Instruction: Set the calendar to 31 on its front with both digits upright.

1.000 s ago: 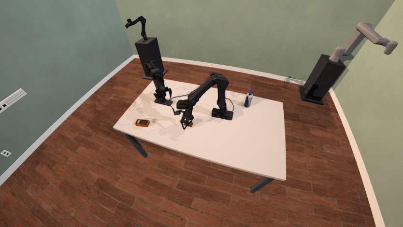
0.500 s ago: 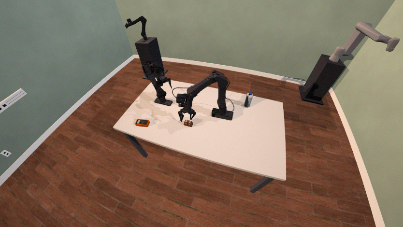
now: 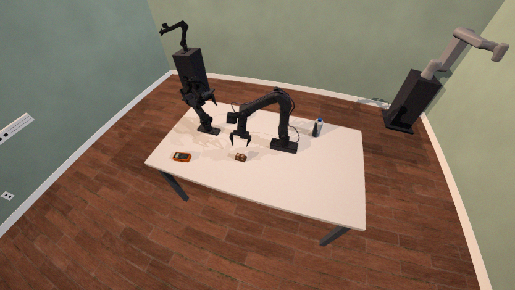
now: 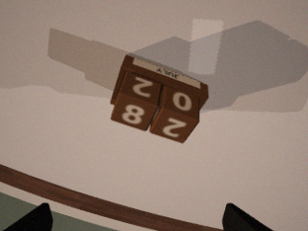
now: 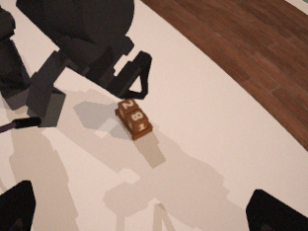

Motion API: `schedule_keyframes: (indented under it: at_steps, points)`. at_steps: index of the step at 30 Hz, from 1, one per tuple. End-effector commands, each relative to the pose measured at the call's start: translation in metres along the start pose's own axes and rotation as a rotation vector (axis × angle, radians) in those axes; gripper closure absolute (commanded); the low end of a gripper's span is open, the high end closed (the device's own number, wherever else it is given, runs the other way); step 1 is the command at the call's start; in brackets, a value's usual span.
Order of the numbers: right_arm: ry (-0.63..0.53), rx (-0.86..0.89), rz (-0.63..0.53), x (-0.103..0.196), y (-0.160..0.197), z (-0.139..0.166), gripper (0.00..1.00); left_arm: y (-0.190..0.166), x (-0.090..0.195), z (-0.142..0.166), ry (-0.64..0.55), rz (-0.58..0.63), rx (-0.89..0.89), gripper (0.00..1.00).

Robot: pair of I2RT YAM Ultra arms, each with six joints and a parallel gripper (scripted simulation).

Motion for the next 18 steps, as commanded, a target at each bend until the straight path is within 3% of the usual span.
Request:
schedule_keyframes:
  at_steps: [1, 6, 10, 18]
  points:
    - [0.002, 0.007, -0.043, 0.028, 0.0, 0.012, 0.0, 0.001, 0.027, -0.006, -0.036, -0.009, -0.218, 0.0]
    - [-0.004, 0.018, -0.079, 0.038, 0.001, 0.019, 0.0, 0.0, 0.034, -0.013, -0.044, -0.011, -0.311, 0.0]
    - [-0.029, 0.058, -0.196, 0.048, 0.011, 0.02, 0.0, 0.002, 0.041, -0.02, -0.048, -0.024, -0.372, 0.0]
    - [-0.035, 0.059, -0.2, 0.048, 0.011, 0.019, 0.0, 0.007, 0.041, -0.02, -0.044, -0.042, -0.348, 0.0]
Point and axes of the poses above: on each arm, the point where the finger pads meet when closed, its own x axis back along the fingers, its own y axis across the jaws, z = x × y, the point moved 1 cm from there along x, back along the fingers, and after that the axes turned 2 degrees about -x, right-handed, at the moved point
